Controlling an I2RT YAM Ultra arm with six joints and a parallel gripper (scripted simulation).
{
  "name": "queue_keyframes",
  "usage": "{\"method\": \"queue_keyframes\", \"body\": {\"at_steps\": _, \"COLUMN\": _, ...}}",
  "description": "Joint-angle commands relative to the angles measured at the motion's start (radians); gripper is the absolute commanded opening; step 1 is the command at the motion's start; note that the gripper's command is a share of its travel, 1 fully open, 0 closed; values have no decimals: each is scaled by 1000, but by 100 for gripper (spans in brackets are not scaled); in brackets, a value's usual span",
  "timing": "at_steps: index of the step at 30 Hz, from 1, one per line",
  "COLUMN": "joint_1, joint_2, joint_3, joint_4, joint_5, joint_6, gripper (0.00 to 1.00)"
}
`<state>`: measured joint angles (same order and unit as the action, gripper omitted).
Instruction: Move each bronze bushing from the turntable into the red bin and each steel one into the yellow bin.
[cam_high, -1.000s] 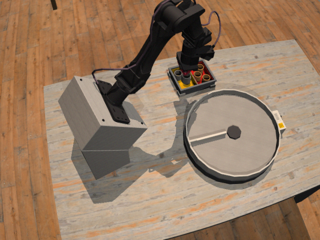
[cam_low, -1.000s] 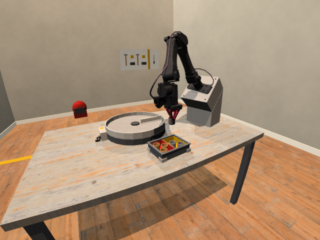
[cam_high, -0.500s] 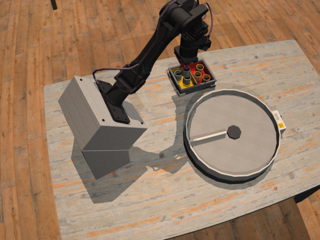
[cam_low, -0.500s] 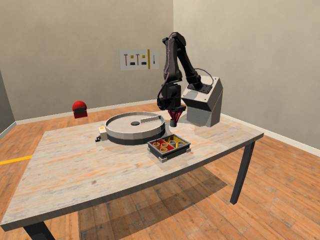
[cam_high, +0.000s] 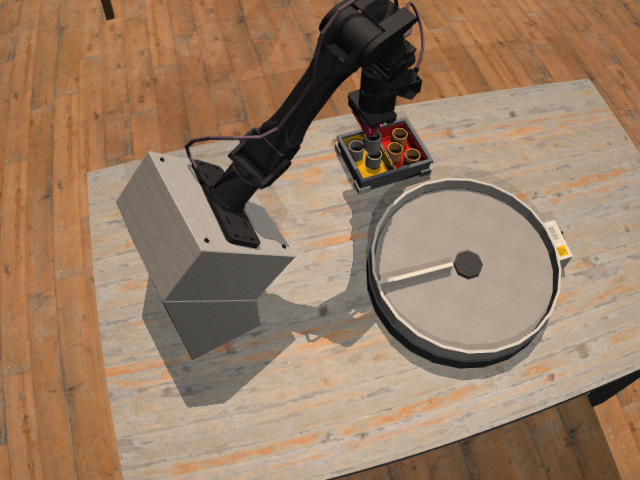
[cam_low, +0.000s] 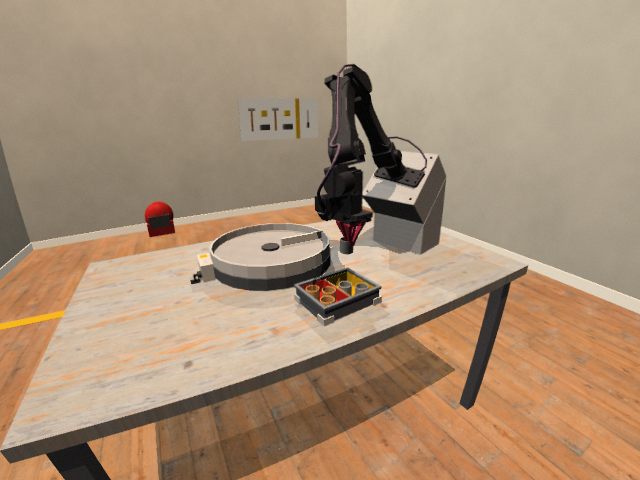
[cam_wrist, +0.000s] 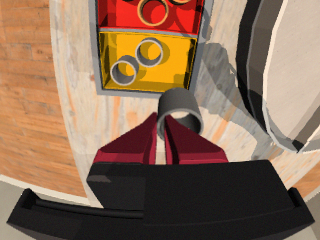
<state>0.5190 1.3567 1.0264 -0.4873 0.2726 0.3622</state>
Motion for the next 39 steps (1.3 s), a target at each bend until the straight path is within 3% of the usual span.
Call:
{"method": "queue_keyframes", "body": {"at_steps": 1, "joint_1": 16, "joint_2": -6, "joint_3": 27, "joint_4": -6, "joint_5": 15, "joint_6": -5, "gripper": 0}}
{"method": "queue_keyframes", "body": {"at_steps": 39, "joint_1": 24, "joint_2": -7, "joint_3": 32, "joint_4": -3, "joint_5": 20, "joint_6": 9, "gripper": 0}}
